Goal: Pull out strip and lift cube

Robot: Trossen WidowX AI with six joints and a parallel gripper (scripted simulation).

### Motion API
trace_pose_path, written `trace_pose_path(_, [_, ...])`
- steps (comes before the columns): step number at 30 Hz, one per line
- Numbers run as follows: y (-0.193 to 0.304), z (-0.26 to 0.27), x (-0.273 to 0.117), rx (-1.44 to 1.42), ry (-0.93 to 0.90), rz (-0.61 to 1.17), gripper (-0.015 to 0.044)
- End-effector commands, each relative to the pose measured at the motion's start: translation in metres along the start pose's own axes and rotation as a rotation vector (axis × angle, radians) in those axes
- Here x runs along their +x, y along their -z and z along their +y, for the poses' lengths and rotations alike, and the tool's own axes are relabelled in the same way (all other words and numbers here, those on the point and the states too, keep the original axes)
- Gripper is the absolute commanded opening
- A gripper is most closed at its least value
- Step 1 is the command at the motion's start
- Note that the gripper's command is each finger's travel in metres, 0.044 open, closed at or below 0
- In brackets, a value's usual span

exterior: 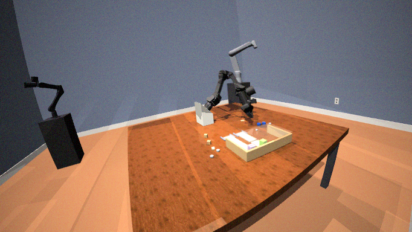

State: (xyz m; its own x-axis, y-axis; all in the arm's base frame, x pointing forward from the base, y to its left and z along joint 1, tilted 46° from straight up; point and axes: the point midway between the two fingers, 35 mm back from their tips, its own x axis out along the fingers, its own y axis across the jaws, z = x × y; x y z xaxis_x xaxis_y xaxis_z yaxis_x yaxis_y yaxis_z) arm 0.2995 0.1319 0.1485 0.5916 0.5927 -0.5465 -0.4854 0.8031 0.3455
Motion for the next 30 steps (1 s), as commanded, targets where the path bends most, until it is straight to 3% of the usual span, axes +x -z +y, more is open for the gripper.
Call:
trace_pose_path(1, [0.003,-0.055,-0.011,0.168,0.038,-0.071,0.04])
trace_pose_path(15, [0.045,-0.196,-0.105,0.582,0.149,-0.41,0.04])
trace_pose_path(29, [0.049,-0.201,-0.111,0.598,0.154,-0.429,0.04])
trace_pose_path(30, [0.049,-0.202,-0.11,0.601,0.154,-0.423,0.0374])
